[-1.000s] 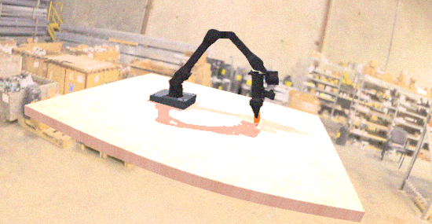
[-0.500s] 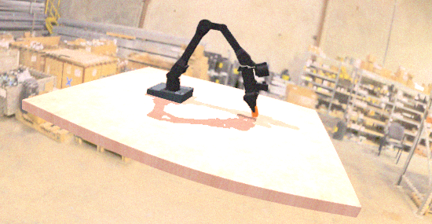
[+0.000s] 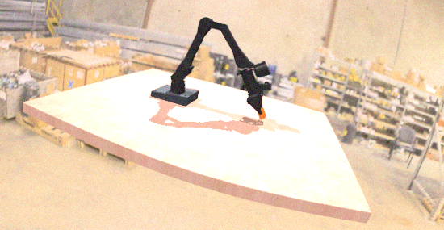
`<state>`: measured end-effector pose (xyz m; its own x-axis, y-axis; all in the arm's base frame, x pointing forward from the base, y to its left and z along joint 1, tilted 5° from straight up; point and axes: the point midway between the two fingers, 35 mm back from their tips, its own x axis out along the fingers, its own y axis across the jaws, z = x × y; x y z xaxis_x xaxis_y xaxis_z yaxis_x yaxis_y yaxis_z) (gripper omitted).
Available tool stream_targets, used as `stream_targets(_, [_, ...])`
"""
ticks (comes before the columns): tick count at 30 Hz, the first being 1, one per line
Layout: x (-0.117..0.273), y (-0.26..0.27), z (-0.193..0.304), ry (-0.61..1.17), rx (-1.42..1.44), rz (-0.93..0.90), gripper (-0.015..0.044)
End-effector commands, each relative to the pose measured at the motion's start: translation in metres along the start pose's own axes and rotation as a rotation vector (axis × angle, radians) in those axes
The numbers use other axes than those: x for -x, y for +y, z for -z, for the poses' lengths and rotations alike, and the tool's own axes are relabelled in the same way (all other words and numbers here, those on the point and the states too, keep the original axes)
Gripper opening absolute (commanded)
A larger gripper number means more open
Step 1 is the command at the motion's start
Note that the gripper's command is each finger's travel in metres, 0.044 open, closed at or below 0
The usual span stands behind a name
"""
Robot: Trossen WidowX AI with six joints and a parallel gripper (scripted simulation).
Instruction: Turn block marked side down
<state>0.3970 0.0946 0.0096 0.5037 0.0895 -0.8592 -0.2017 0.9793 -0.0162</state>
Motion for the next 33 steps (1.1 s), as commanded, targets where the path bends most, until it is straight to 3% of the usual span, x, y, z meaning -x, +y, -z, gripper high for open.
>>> stream_targets(1, [-0.005,0.000,-0.001,-0.039,0.004,0.003,0.0000])
stream_targets(17, [-0.036,-0.002,0.006,-0.271,0.020,0.007,0.0000])
stream_targets(33, [-0.036,-0.001,0.018,-0.509,0.009,0.004,0.0000])
